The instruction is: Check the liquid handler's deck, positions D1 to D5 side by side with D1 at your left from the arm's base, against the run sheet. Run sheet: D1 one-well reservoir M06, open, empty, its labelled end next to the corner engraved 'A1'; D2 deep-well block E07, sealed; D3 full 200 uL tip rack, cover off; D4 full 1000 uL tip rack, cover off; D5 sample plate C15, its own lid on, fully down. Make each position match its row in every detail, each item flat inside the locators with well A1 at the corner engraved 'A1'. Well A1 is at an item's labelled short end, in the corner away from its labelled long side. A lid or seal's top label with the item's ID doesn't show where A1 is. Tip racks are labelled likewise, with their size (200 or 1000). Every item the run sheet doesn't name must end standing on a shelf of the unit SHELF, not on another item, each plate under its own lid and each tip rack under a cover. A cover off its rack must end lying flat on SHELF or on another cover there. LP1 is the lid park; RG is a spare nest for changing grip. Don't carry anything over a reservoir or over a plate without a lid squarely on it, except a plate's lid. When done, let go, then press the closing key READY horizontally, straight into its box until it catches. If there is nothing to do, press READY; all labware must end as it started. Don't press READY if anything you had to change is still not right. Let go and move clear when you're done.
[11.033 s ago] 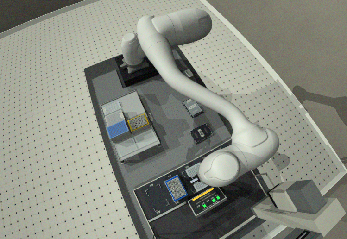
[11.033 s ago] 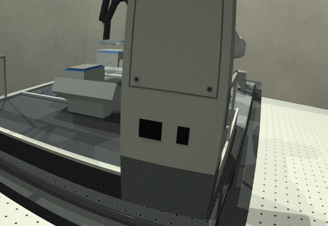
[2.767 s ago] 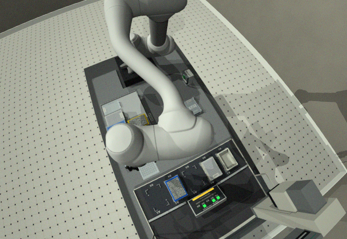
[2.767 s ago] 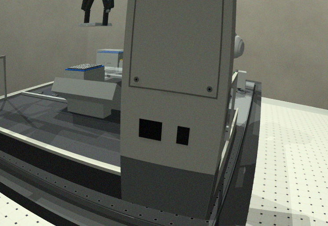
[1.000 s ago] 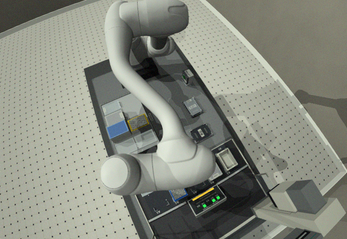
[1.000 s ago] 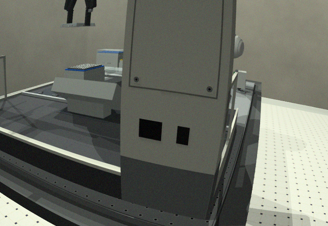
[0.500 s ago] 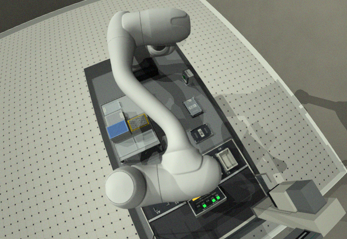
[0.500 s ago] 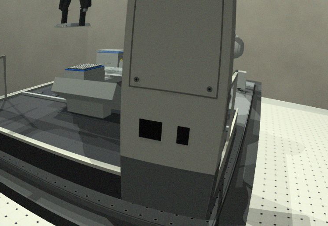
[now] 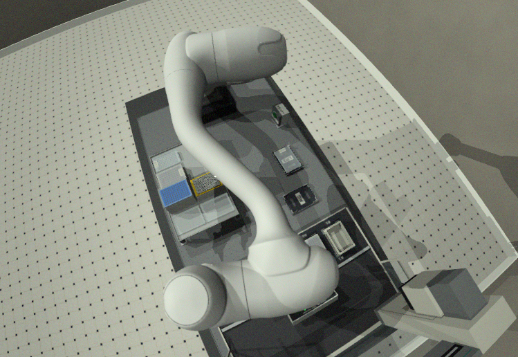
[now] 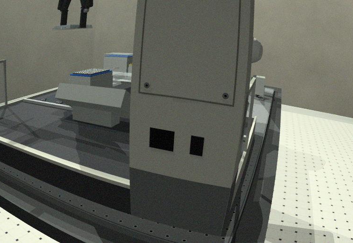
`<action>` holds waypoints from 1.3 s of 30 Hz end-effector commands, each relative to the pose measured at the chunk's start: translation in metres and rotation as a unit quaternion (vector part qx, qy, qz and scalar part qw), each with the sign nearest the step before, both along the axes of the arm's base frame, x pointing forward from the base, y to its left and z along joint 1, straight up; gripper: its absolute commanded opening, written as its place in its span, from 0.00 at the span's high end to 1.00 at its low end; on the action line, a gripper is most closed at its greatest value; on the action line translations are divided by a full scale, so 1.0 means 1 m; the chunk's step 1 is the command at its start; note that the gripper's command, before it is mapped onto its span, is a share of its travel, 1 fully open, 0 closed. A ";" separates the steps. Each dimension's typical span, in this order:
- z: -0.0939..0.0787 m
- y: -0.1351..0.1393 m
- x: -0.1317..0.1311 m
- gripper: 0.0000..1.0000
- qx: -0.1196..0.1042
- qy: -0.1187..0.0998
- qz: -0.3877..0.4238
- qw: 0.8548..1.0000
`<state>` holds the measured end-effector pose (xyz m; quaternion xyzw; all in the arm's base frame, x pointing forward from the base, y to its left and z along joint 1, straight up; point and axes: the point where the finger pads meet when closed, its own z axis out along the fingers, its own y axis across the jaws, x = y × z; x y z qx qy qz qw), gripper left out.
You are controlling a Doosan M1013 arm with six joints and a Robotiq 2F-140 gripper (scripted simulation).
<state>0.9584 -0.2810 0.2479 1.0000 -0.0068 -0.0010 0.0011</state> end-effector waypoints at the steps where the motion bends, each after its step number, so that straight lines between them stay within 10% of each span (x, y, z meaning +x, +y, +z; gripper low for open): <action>1: 0.002 0.000 0.006 0.90 0.000 -0.001 0.000 1.000; 39: 0.002 -0.002 0.038 0.90 0.000 -0.001 0.000 1.000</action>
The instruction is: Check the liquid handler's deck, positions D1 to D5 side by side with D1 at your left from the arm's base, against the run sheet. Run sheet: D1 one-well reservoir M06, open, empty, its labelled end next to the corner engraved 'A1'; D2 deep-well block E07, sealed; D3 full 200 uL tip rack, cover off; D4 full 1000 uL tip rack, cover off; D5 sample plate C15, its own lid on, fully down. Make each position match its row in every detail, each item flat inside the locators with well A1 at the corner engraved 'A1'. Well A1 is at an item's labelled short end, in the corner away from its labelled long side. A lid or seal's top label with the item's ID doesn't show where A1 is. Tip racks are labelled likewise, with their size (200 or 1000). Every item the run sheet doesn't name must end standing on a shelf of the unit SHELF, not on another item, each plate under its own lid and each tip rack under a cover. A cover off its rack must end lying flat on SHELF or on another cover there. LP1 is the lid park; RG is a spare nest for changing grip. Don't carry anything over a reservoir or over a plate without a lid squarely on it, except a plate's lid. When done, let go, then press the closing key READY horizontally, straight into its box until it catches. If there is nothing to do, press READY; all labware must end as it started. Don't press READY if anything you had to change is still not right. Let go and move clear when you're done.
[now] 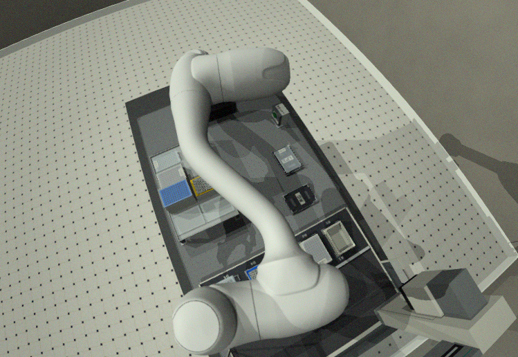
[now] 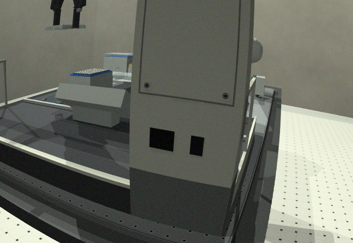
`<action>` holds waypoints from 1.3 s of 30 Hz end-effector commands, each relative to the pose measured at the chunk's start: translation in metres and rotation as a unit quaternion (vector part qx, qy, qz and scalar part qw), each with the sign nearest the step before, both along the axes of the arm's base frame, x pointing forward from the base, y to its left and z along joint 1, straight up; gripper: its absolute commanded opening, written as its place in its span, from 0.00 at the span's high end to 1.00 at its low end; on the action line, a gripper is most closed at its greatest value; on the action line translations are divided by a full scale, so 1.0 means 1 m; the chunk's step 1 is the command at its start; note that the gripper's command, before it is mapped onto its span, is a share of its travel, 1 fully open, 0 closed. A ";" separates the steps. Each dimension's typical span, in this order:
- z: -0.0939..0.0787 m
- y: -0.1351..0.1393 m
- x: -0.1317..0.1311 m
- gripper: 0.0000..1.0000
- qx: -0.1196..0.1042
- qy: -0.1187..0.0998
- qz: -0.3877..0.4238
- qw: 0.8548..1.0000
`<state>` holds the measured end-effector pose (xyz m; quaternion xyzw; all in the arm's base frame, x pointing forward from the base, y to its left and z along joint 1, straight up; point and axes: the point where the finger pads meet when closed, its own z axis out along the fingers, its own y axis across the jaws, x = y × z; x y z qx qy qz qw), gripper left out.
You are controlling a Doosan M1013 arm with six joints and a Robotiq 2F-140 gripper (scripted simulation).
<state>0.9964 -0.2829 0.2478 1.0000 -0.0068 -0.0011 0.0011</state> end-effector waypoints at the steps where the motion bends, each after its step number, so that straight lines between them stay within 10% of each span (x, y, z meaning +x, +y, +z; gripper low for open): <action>1: 0.002 0.000 0.000 0.90 0.000 -0.001 0.000 1.000; 39: -0.006 0.000 0.000 0.90 0.000 -0.001 0.000 1.000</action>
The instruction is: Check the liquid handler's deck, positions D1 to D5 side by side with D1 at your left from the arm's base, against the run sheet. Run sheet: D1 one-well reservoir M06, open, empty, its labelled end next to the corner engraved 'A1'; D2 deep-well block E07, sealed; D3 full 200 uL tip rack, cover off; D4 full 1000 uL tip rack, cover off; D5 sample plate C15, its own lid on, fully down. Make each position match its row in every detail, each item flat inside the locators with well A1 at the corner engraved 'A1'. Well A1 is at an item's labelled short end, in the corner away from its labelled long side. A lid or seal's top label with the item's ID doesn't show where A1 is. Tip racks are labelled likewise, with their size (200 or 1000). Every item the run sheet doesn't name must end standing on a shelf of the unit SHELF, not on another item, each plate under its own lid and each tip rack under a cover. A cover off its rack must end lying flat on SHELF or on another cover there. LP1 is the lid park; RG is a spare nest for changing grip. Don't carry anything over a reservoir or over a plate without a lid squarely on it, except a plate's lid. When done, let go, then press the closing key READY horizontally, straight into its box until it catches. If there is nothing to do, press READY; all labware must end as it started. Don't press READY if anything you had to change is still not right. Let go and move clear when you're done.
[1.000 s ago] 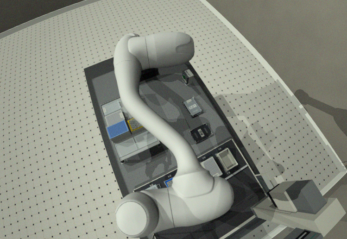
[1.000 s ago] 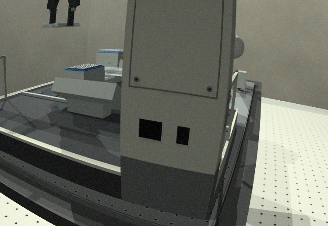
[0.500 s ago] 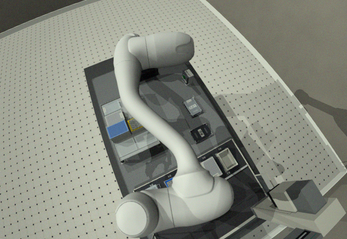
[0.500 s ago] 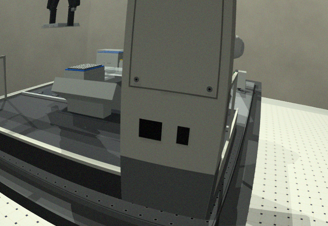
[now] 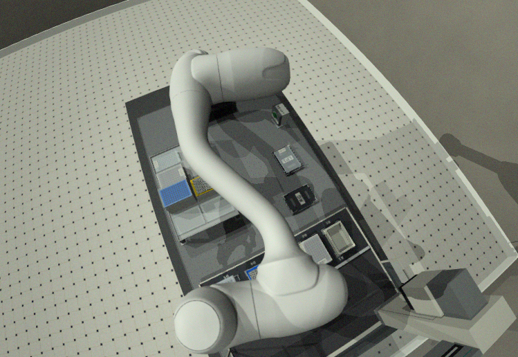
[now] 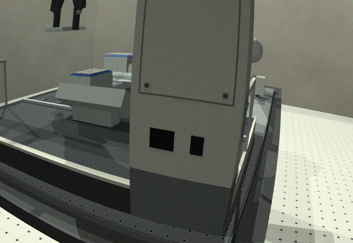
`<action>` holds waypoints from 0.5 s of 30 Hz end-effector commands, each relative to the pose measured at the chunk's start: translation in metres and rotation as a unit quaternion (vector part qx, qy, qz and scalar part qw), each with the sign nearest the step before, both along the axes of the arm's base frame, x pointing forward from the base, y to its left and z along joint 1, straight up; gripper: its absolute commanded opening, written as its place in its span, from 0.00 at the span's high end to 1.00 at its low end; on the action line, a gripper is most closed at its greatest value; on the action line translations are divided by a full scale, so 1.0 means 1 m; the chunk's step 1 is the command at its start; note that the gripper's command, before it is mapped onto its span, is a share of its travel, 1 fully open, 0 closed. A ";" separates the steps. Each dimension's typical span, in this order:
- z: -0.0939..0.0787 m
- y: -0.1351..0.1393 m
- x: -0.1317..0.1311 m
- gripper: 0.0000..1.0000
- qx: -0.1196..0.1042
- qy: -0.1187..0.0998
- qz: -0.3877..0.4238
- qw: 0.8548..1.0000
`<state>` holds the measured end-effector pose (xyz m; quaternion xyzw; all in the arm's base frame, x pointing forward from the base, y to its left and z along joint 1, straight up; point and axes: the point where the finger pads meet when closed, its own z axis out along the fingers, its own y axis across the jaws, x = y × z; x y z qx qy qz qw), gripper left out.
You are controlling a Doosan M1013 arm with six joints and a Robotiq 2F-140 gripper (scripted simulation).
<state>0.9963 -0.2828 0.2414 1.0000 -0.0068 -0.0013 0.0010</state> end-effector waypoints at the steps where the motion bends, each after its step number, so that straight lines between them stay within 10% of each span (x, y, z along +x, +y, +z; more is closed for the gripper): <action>1: -0.002 0.000 0.000 0.90 0.000 -0.001 0.000 1.000; 15: -0.022 0.000 0.000 0.90 0.000 -0.001 0.000 1.000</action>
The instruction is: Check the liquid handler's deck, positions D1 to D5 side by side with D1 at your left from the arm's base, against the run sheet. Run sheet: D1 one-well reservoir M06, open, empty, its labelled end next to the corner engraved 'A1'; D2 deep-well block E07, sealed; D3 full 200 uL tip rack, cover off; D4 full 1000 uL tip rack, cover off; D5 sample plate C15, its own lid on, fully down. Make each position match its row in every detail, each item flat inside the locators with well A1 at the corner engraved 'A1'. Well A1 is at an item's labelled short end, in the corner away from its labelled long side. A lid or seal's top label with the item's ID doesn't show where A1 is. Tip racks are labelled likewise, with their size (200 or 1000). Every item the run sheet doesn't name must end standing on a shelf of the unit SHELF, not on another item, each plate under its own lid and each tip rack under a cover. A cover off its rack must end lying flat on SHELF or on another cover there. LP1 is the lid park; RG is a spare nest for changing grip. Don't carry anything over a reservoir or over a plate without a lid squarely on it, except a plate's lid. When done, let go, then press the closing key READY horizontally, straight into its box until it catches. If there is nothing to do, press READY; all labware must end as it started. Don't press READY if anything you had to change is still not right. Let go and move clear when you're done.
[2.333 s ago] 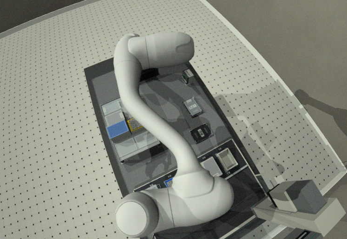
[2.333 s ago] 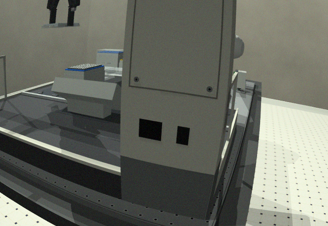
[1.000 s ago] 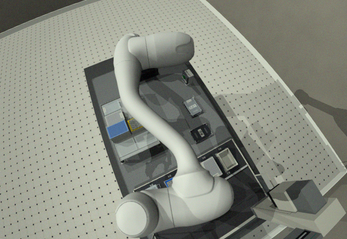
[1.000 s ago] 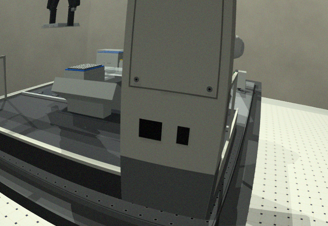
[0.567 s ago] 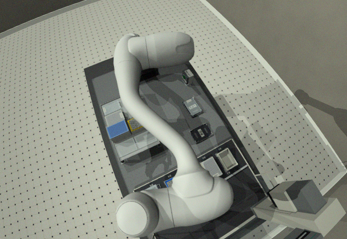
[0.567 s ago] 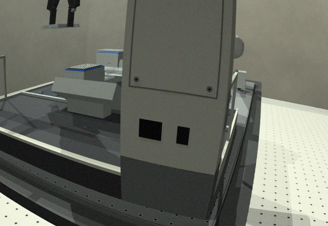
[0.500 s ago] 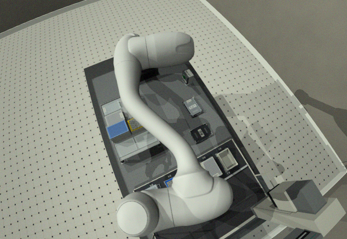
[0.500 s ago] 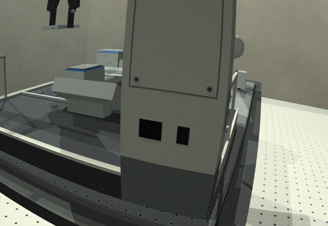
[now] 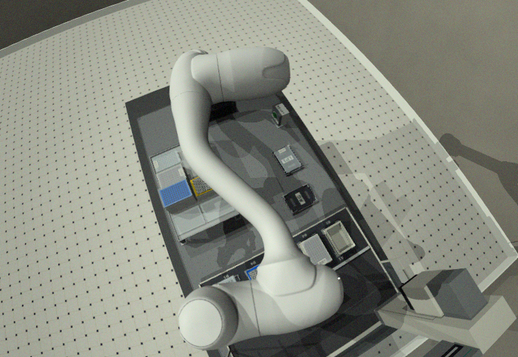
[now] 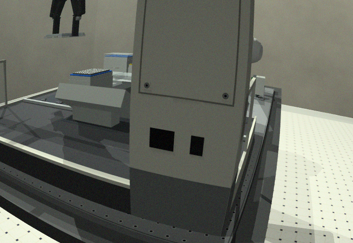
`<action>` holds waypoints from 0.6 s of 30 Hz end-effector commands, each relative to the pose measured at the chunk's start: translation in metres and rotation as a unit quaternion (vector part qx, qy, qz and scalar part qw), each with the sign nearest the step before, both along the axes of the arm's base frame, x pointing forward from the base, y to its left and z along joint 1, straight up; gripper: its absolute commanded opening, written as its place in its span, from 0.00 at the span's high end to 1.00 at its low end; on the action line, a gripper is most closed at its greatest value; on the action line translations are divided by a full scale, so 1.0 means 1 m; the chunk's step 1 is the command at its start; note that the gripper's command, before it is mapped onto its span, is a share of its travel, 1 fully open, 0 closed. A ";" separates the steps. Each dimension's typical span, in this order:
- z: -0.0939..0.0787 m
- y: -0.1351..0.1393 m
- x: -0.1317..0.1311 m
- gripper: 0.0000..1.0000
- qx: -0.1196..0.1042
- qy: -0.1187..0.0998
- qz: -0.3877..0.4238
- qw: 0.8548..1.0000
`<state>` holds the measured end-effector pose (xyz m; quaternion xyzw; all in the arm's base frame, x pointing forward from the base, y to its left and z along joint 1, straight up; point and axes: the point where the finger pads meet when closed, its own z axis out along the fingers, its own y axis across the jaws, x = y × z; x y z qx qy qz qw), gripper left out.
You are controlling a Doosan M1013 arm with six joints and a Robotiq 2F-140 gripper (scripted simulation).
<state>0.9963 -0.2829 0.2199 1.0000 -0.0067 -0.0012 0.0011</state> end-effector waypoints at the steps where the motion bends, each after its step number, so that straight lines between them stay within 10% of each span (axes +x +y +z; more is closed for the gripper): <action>1: -0.002 0.000 0.000 0.90 0.000 -0.001 0.000 1.000; 18: -0.027 0.000 0.000 0.90 0.000 -0.001 0.000 1.000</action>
